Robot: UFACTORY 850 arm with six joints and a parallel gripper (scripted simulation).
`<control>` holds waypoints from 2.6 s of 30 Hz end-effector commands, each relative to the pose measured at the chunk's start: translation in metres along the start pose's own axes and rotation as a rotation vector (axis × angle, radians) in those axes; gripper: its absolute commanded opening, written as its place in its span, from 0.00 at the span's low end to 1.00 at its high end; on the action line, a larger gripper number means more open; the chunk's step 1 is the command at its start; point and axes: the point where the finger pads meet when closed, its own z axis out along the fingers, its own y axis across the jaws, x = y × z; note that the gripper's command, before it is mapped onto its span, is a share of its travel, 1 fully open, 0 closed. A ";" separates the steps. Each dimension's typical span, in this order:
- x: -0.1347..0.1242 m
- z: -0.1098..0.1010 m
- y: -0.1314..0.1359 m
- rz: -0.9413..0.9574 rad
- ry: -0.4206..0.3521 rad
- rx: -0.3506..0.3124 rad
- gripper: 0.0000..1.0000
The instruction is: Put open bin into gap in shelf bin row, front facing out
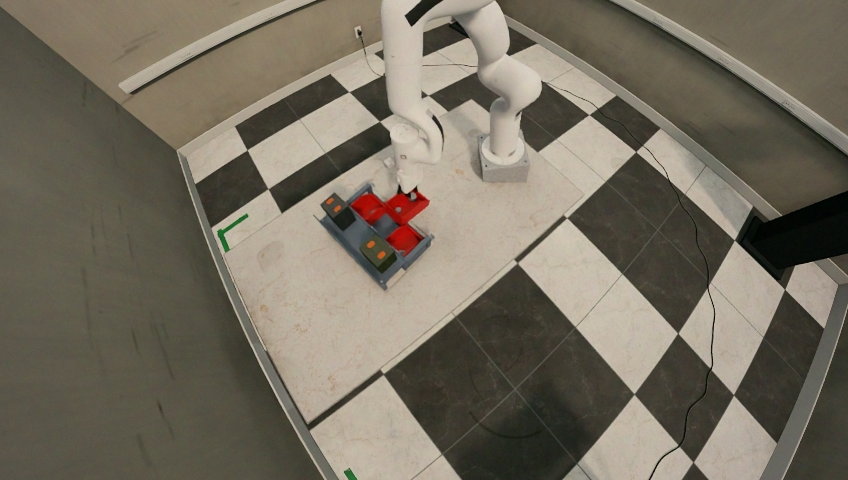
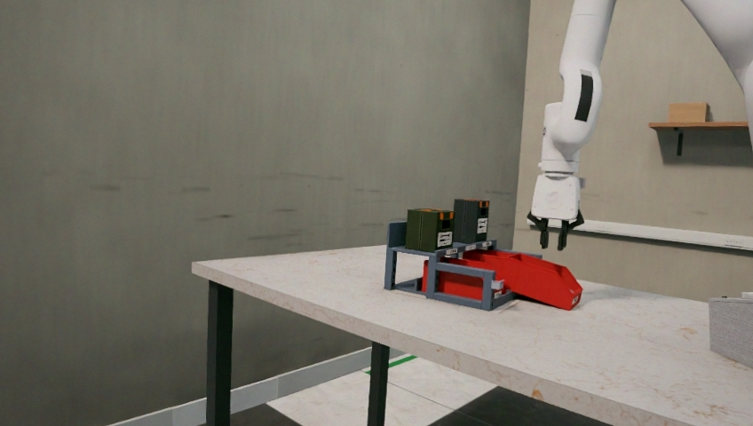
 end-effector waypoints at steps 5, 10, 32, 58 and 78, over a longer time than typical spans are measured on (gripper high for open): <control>-0.005 0.014 0.052 0.000 0.003 0.002 0.34; -0.005 0.014 0.052 0.000 0.003 0.002 0.34; -0.007 0.022 0.079 0.000 0.003 0.002 0.34; -0.006 0.018 0.065 0.000 0.003 0.002 0.34; -0.006 0.017 0.062 0.000 0.003 0.002 0.34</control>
